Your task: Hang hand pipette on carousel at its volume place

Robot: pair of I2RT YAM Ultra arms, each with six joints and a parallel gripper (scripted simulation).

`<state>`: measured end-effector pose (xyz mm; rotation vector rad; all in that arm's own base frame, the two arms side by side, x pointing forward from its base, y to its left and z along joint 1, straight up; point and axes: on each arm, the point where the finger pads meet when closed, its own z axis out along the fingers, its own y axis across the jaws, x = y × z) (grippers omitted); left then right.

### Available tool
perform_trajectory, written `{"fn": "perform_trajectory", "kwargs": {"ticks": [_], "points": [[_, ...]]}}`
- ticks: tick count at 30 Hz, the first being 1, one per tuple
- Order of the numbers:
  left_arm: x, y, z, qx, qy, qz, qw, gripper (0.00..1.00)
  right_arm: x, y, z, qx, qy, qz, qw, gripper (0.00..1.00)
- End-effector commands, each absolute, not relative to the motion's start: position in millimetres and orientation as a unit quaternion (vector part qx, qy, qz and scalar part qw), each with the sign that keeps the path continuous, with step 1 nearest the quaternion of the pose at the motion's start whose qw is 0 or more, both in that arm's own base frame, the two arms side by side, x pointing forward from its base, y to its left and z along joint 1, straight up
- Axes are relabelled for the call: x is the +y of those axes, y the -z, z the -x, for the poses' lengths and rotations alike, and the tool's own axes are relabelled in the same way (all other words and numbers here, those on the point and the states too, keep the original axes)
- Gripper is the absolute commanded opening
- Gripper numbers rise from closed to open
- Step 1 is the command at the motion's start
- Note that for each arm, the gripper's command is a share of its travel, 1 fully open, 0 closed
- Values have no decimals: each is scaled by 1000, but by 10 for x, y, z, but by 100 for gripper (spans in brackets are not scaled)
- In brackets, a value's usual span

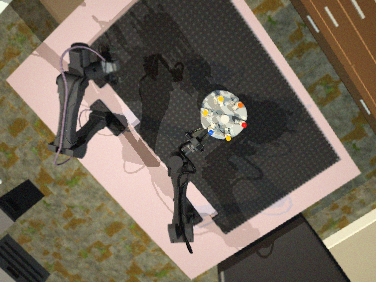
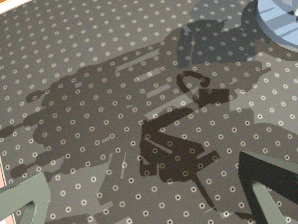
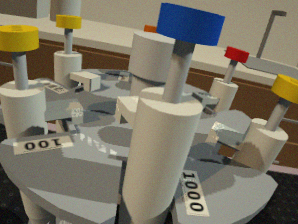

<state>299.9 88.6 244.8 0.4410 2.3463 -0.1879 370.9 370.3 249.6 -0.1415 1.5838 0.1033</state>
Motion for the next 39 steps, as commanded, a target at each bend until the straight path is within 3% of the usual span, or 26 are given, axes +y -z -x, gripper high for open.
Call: {"fn": "perform_trajectory", "kwargs": {"ticks": [1,31,39], "points": [[910,-2529,-3035,906,69,-176,379,100,3634,-2860,-3742,692,-65,24,719,12],[910,-2529,-3035,906,69,-176,379,100,3634,-2860,-3742,692,-65,24,719,12],[910,-2529,-3035,906,69,-176,379,100,3742,-2636,-3708,706,15,-19,708,12]]}}
